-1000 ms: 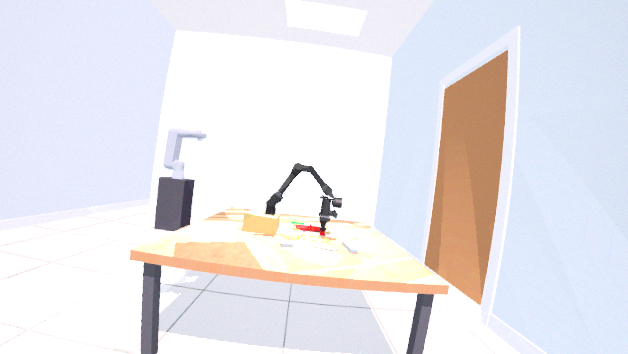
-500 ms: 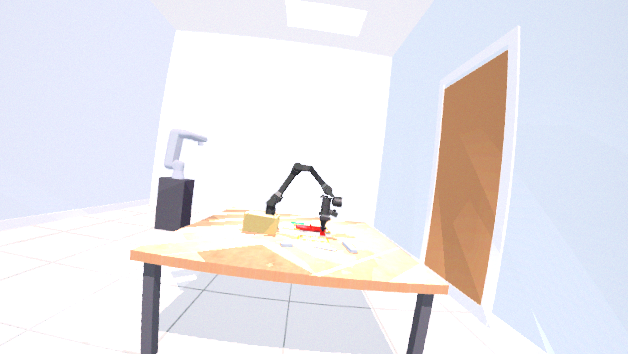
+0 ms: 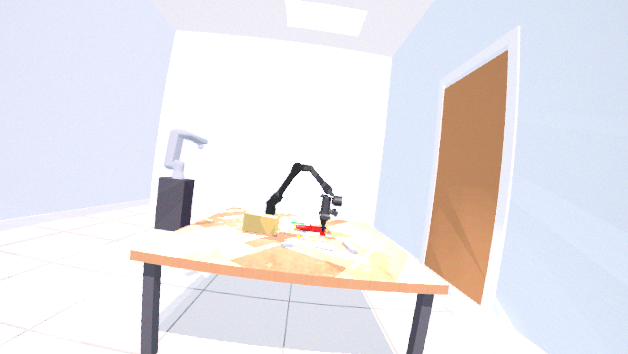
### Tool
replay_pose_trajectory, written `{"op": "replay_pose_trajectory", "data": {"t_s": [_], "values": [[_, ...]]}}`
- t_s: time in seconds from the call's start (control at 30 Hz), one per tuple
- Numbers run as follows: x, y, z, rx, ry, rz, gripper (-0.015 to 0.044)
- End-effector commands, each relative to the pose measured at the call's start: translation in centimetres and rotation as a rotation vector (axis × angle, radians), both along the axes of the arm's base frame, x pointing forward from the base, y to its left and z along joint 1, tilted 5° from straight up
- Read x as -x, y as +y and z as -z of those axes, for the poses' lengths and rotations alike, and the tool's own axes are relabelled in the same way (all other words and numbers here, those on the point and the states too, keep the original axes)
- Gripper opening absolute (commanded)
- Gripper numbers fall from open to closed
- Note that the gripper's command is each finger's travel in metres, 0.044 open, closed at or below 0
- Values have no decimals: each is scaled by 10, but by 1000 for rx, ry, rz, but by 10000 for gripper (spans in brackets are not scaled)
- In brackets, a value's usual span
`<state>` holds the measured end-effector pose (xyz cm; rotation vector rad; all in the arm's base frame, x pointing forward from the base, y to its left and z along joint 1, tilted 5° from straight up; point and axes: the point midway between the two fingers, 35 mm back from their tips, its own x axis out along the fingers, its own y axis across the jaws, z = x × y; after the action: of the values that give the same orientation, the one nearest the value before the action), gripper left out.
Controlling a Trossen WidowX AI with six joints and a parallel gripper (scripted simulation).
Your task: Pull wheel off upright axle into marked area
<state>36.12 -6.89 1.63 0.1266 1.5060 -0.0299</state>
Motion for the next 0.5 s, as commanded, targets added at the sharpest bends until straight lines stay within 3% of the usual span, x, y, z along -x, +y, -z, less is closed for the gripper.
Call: {"op": "replay_pose_trajectory", "data": {"t_s": [0.0, 0.47], "values": [[-1, -1, -4, -1, -7, -1, 0], [-1, -1, -9, -1, -9, -1, 0]]}}
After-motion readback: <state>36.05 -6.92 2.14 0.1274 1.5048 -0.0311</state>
